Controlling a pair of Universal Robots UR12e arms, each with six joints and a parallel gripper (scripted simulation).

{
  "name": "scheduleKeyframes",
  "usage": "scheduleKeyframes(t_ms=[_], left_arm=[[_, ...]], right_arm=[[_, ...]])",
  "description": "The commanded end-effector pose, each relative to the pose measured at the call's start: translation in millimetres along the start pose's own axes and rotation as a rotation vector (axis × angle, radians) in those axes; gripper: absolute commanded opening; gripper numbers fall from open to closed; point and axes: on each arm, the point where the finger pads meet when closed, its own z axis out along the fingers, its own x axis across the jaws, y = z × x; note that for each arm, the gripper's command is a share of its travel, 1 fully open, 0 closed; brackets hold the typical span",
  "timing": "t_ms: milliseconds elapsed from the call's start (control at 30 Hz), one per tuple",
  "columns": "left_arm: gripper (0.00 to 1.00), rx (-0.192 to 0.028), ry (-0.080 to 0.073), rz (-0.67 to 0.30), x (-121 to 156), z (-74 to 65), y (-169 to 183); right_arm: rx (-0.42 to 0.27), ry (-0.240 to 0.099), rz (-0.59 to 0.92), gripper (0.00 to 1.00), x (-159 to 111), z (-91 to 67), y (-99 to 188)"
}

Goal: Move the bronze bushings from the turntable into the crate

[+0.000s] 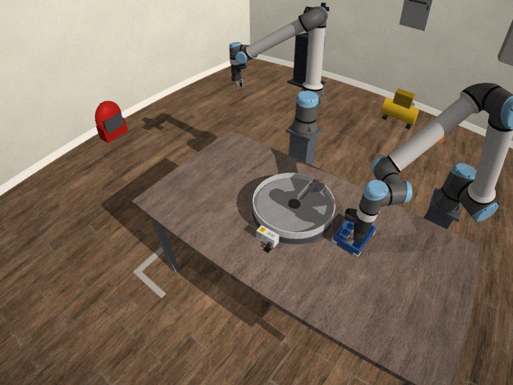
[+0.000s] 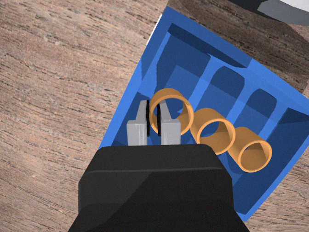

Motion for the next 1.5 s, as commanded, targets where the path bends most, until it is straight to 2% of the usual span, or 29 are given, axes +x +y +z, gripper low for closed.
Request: scheduleKeyframes(t_ms=[0,733,1467], left_arm=[[0.0,0.001,0.0,0.0,-1.1,0.1,0.1],[0.0,-0.001,0.001,0.0,-0.6,7.4,1.2],[0.0,0.001,0.0,0.0,-0.9,6.4,0.5]], right_arm=[[0.0,0.001,0.0,1.0,-1.0,0.7,-1.9],[0.0,0.001,0.0,1.0,-1.0,0.7,-1.9],[0.0,0.001,0.0,1.0,-1.0,0.7,-1.9]])
